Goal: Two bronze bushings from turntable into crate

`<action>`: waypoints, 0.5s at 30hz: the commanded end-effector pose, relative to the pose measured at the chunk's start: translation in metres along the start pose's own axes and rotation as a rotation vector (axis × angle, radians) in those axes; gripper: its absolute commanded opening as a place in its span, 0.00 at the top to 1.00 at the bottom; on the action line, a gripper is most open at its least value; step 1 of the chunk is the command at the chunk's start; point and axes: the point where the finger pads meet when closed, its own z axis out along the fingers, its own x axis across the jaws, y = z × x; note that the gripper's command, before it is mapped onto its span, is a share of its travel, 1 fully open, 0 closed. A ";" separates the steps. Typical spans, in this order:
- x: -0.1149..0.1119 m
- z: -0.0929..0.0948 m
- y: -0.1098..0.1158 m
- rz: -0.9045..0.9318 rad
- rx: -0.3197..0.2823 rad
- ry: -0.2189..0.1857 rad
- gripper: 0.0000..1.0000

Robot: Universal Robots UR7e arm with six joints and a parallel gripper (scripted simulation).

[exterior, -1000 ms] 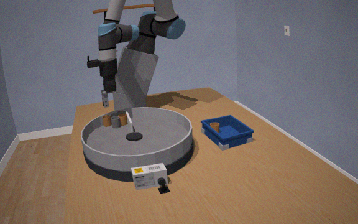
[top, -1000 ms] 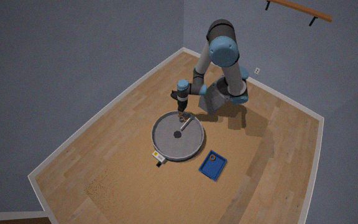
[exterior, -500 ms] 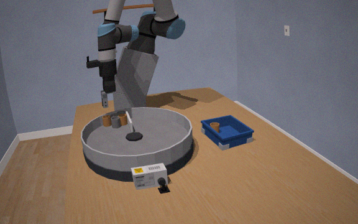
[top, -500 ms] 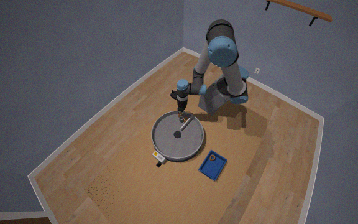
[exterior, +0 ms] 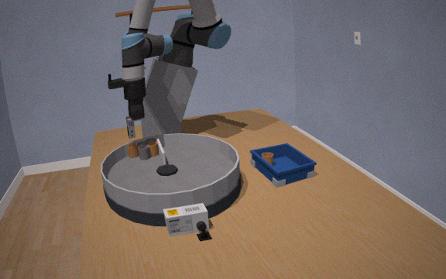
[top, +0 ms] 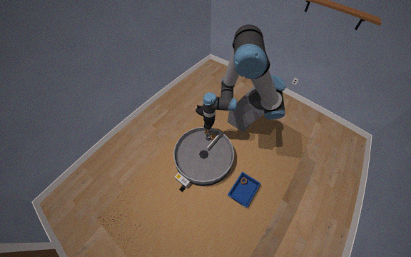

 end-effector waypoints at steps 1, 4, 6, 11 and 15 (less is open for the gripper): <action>0.000 0.005 0.000 0.000 0.001 -0.001 0.55; 0.000 0.014 0.000 0.000 0.001 -0.001 0.55; 0.000 0.014 0.000 0.000 0.001 -0.001 0.55; 0.000 0.014 0.000 0.000 0.001 -0.001 0.55; 0.000 0.014 0.000 0.000 0.001 -0.001 0.55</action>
